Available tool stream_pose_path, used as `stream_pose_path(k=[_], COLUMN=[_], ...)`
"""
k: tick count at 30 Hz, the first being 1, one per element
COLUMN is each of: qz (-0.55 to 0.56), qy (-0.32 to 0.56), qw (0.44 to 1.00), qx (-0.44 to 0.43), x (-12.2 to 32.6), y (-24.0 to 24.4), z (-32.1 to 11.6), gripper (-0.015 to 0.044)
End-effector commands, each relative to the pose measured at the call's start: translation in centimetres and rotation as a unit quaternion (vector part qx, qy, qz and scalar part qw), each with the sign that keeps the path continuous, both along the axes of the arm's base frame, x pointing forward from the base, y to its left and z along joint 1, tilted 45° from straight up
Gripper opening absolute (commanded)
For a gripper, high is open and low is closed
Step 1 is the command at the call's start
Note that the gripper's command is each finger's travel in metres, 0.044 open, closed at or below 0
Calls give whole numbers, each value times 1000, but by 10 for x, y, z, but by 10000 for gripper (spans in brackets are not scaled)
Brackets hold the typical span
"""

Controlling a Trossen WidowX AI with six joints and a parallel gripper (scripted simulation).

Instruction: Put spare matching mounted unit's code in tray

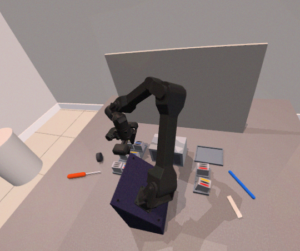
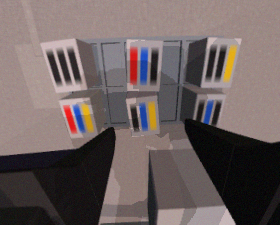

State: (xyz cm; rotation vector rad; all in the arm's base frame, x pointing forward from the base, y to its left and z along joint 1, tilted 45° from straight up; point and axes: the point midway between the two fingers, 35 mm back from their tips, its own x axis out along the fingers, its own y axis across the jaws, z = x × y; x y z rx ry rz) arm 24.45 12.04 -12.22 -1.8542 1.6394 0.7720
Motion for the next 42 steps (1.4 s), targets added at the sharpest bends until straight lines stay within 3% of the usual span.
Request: stream_pose_path(k=[1, 42], qz=[2, 1], qy=[4, 3], qw=[1000, 1000], qx=[-6, -8], x=[-1, 3], y=[-7, -53], z=[-6, -47], gripper=[300, 300])
